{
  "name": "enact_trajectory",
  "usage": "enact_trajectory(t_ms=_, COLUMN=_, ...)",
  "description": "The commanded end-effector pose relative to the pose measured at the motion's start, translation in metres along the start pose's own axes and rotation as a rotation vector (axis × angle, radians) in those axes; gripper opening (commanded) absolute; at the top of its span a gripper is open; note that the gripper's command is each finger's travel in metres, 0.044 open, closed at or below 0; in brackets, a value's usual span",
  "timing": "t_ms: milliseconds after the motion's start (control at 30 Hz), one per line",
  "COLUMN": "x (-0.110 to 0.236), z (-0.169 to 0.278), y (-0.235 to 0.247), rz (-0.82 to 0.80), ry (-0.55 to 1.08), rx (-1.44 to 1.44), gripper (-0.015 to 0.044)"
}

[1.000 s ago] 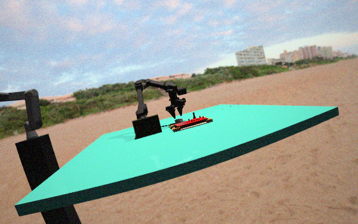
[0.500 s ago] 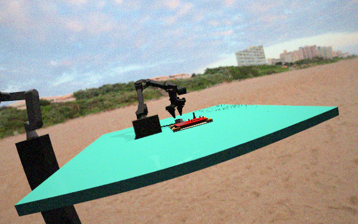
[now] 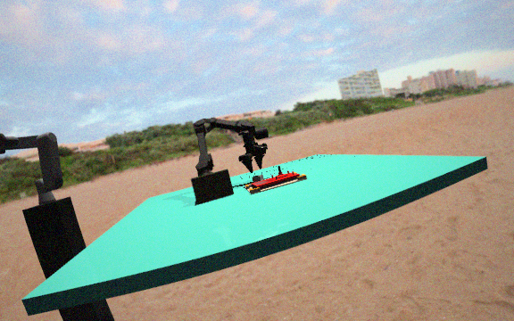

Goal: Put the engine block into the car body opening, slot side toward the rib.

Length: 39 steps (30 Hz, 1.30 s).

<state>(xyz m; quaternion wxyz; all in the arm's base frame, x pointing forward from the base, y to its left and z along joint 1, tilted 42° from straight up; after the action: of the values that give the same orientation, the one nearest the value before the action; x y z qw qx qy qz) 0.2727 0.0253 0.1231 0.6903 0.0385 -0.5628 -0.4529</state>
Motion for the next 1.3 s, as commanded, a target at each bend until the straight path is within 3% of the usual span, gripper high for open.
enact_trajectory(t_ms=0, x=-0.011, z=0.001, y=-0.001, rz=0.007, ry=0.004, rx=-0.004, gripper=0.044)
enact_trajectory(t_ms=700, x=-0.038, z=0.002, y=-0.001, rz=0.005, ry=0.005, rx=-0.003, gripper=0.044)
enact_trajectory(t_ms=1100, x=-0.038, z=0.002, y=-0.001, rz=0.005, ry=0.005, rx=-0.003, gripper=0.0125)
enact_trajectory(t_ms=1267, x=-0.038, z=0.002, y=-0.001, rz=0.005, ry=0.005, rx=-0.003, gripper=0.0092)
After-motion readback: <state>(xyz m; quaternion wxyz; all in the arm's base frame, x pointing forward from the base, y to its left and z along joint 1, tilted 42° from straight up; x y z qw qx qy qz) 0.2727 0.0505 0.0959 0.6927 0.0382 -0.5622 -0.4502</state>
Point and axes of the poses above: the point midway between the two fingers, 35 mm back from their tips, its own x axis back along the fingers, its own y axis across the jaws, z = x × y, the point moved 5 cm from there along x, back along the fingers, and after that the axes turned 13 degrees about x, right-handed, at the moved point
